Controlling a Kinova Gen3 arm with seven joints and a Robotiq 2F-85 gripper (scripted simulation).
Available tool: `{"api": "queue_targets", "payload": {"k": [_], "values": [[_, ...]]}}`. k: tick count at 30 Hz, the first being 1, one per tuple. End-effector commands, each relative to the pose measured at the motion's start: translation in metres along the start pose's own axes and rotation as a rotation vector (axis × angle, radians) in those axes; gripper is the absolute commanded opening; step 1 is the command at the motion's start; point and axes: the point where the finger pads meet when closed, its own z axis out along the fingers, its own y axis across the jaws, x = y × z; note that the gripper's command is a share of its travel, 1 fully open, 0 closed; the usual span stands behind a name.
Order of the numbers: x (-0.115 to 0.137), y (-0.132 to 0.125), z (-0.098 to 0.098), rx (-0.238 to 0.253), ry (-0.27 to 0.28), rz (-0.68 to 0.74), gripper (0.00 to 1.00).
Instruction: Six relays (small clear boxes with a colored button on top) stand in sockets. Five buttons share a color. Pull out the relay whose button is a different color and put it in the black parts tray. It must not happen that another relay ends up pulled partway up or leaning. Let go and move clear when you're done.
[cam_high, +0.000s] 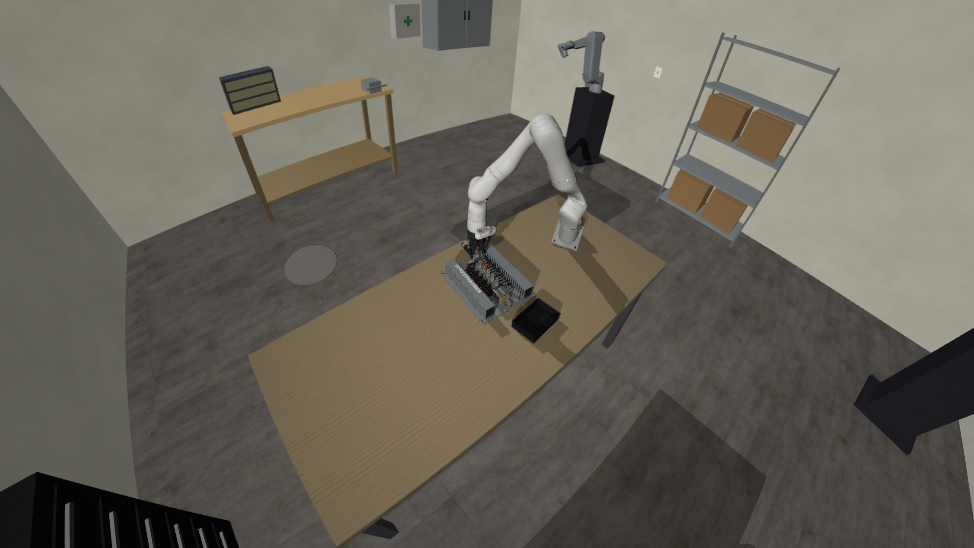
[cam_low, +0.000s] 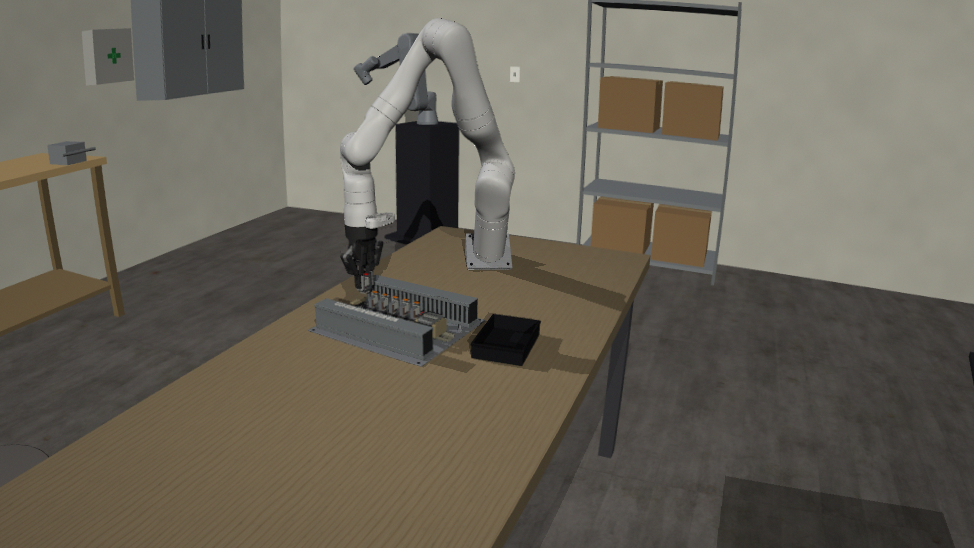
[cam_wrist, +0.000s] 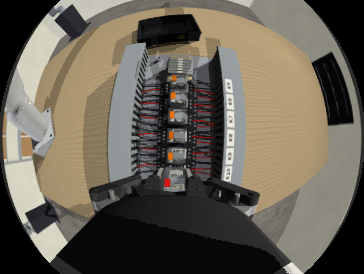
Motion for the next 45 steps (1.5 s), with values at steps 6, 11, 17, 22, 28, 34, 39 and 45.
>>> {"api": "queue_targets", "payload": {"k": [6, 11, 17, 22, 28, 34, 39, 45], "values": [[-0.004, 0.001, -0.03, -0.008, -0.013, 0.004, 0.0], [-0.004, 0.001, -0.041, -0.008, -0.013, 0.004, 0.0], [-0.004, 0.001, -0.046, -0.008, -0.013, 0.004, 0.0], [-0.004, 0.001, -0.047, -0.008, -0.013, 0.004, 0.0], [-0.004, 0.001, -0.047, -0.008, -0.013, 0.004, 0.0], [-0.004, 0.001, -0.047, -0.008, -0.013, 0.004, 0.0], [-0.004, 0.001, -0.047, -0.008, -0.013, 0.004, 0.0], [-0.004, 0.001, -0.047, -0.008, -0.013, 0.004, 0.0]]}}
